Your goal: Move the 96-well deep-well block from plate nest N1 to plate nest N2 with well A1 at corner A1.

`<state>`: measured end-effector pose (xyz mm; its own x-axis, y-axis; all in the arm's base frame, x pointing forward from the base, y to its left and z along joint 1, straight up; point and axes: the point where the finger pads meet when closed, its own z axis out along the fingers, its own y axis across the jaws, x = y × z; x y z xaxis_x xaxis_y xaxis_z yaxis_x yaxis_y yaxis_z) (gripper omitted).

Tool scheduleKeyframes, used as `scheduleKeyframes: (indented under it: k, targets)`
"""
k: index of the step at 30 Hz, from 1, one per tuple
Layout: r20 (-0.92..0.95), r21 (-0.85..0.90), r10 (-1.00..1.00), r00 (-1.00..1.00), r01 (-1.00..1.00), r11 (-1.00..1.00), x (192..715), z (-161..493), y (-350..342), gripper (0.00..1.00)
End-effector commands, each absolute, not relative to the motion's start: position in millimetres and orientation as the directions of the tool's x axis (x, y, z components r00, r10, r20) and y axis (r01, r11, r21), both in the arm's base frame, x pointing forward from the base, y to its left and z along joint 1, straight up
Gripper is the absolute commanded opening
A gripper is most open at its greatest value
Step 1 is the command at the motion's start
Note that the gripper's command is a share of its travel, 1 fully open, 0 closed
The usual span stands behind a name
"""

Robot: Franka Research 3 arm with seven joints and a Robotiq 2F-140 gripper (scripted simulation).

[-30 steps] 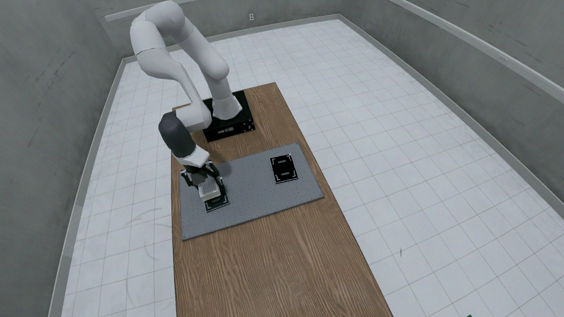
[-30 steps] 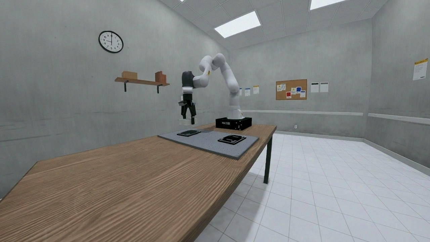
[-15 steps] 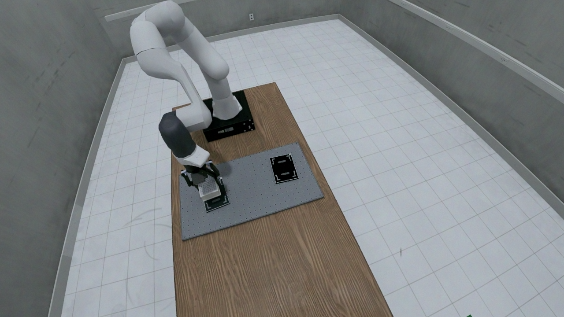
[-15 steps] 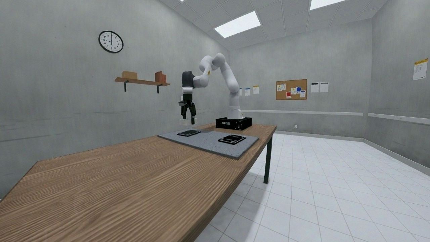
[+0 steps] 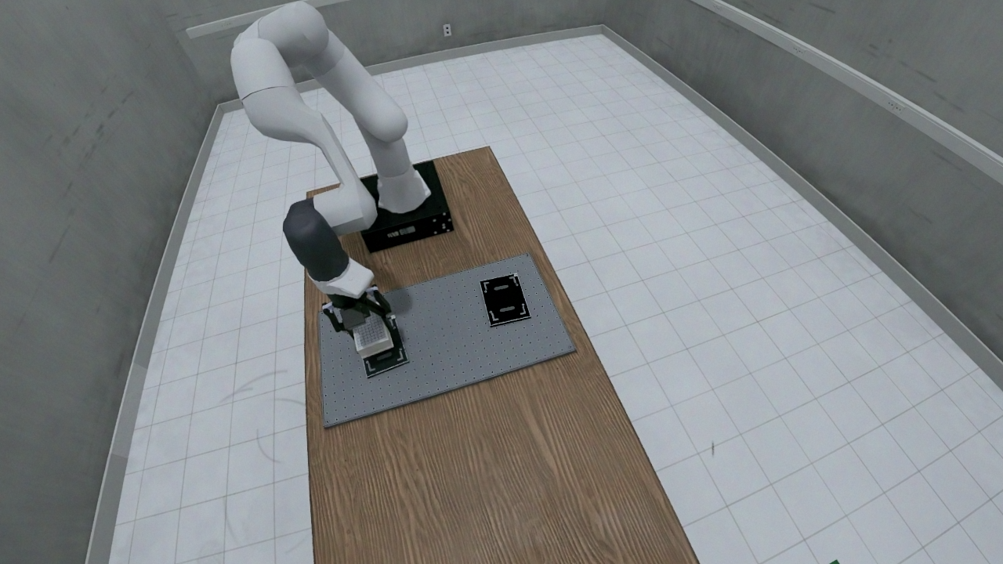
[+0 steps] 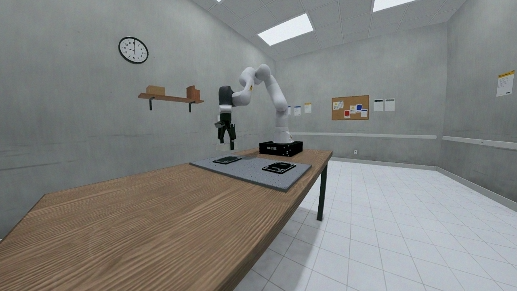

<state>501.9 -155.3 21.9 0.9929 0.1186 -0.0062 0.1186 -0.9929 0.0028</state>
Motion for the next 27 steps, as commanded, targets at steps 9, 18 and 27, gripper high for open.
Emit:
scheduleKeyframes:
  k: [9, 18, 27]
  targets:
    - [-0.003, 0.005, 0.12, 0.993, 0.12, -0.993, 504, 7, -156, 0.6]
    - [-0.003, 0.005, 0.12, 0.993, 0.12, -0.993, 505, -5, -156, 0.6]
    - [-0.003, 0.005, 0.12, 0.993, 0.12, -0.993, 506, -20, -156, 0.6]
